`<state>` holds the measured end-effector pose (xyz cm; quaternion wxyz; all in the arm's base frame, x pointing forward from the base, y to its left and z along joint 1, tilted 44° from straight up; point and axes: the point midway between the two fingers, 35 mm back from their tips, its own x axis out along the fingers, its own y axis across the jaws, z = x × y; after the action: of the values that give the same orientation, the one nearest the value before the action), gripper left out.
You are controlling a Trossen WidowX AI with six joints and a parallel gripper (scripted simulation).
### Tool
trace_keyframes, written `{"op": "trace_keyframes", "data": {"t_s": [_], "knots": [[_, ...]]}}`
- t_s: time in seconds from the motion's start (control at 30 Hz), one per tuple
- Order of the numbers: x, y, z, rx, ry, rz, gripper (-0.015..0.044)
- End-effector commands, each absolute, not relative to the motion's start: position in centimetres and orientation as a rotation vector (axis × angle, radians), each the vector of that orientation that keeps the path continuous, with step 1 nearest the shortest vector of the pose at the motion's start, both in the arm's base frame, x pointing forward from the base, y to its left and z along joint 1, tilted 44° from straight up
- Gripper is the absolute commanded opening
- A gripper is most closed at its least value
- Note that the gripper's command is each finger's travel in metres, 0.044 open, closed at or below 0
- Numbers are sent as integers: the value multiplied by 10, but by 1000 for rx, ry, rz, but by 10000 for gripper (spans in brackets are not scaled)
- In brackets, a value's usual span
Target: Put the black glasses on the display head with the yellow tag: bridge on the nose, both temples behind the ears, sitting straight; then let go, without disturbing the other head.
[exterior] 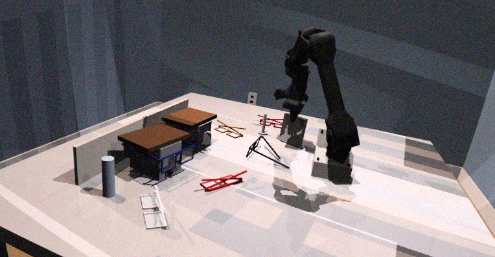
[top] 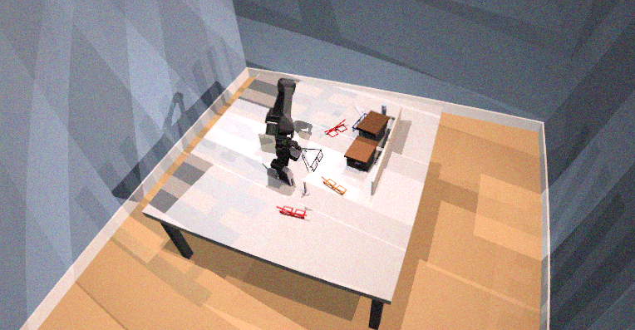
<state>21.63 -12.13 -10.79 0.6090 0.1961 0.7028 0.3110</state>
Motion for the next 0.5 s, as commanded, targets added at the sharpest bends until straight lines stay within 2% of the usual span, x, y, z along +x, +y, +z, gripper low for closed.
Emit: {"op": "trace_keyframes", "data": {"t_s": [0.0,0.47], "knots": [[216,-124,-112,449,1628,722,0],[216,-131,-119,448,1628,721,0]]}}
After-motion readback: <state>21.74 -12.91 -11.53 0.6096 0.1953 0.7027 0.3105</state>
